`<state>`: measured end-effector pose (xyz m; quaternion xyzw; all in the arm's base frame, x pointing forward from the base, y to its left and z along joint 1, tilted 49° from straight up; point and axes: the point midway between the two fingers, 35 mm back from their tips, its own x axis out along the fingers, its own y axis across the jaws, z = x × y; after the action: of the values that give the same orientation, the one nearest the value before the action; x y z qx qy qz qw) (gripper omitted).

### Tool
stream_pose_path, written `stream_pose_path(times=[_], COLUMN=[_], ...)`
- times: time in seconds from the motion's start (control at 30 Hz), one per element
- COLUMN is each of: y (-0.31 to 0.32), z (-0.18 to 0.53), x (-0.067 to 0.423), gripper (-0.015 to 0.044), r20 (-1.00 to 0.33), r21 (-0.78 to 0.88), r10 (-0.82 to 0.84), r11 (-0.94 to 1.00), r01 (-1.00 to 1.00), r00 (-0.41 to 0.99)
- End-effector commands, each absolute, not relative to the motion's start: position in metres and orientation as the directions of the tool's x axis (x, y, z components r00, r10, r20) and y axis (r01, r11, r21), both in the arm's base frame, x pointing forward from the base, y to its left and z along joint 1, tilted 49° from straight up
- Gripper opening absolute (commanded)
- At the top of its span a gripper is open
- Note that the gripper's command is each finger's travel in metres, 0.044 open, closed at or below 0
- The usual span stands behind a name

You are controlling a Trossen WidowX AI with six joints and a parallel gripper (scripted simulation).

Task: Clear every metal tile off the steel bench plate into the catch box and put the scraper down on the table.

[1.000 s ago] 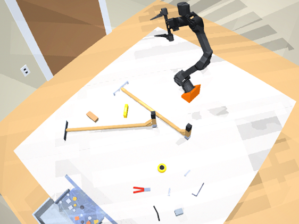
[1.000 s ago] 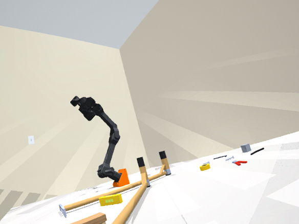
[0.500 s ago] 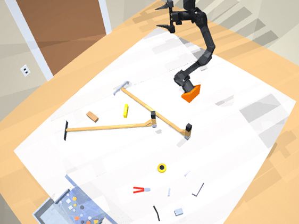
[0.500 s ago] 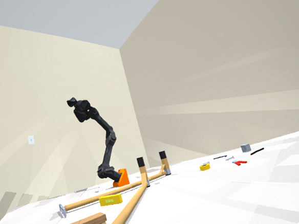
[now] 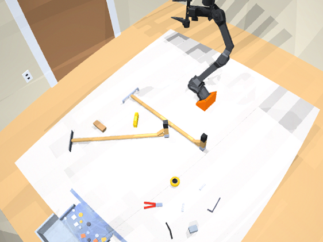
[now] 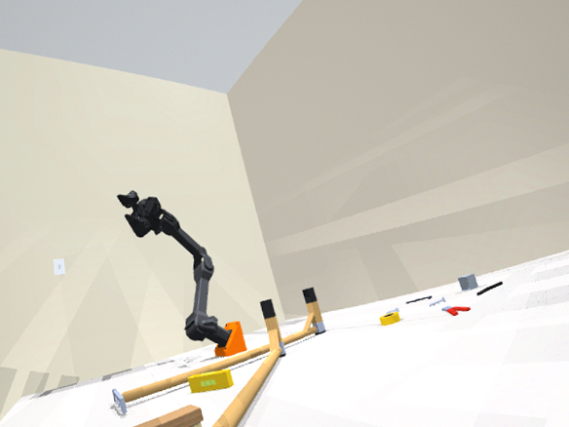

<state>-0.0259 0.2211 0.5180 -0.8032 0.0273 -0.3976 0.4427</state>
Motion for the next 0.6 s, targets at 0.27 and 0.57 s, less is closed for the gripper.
stream_pose_path(times=[0.27, 0.57], y=[0.207, 0.191], z=[0.545, 0.561], x=[-0.075, -0.111], gripper=[0.044, 0.044], r20=[0.706, 0.762], r21=[-0.643, -0.585], r10=[-0.36, -0.341], r11=[-0.687, -0.727], r01=[0.338, 0.359], r00=[0.611, 0.55])
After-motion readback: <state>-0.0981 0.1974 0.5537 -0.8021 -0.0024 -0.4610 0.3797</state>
